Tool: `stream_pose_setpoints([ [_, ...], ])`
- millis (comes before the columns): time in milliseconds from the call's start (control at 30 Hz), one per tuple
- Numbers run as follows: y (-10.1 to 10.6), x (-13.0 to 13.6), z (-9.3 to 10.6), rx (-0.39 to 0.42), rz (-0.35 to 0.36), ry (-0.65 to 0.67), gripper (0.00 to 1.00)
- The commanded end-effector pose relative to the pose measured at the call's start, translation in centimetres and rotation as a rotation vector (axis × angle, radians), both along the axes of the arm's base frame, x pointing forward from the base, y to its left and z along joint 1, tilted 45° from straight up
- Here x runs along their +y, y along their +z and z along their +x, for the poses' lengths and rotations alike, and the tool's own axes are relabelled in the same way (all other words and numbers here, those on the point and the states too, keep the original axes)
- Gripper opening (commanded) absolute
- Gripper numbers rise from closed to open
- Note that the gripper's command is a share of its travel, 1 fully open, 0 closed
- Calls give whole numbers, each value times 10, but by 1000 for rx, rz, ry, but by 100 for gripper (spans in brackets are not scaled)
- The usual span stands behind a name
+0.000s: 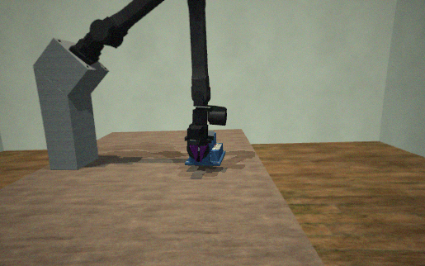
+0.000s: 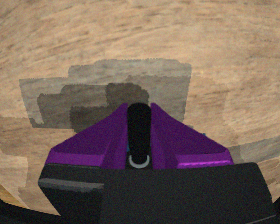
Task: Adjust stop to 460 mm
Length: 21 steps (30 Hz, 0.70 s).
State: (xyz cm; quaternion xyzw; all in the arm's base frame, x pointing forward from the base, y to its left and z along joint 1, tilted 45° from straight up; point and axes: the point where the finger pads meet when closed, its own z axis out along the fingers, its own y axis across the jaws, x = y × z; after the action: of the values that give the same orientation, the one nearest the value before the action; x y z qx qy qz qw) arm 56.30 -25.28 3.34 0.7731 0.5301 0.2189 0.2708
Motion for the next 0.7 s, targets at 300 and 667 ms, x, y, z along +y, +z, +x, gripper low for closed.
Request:
stream_pose_setpoints([
  [300, 74, -9, 27, -110, -46, -1, 6],
  [667, 81, -12, 15, -101, -44, -6, 6],
])
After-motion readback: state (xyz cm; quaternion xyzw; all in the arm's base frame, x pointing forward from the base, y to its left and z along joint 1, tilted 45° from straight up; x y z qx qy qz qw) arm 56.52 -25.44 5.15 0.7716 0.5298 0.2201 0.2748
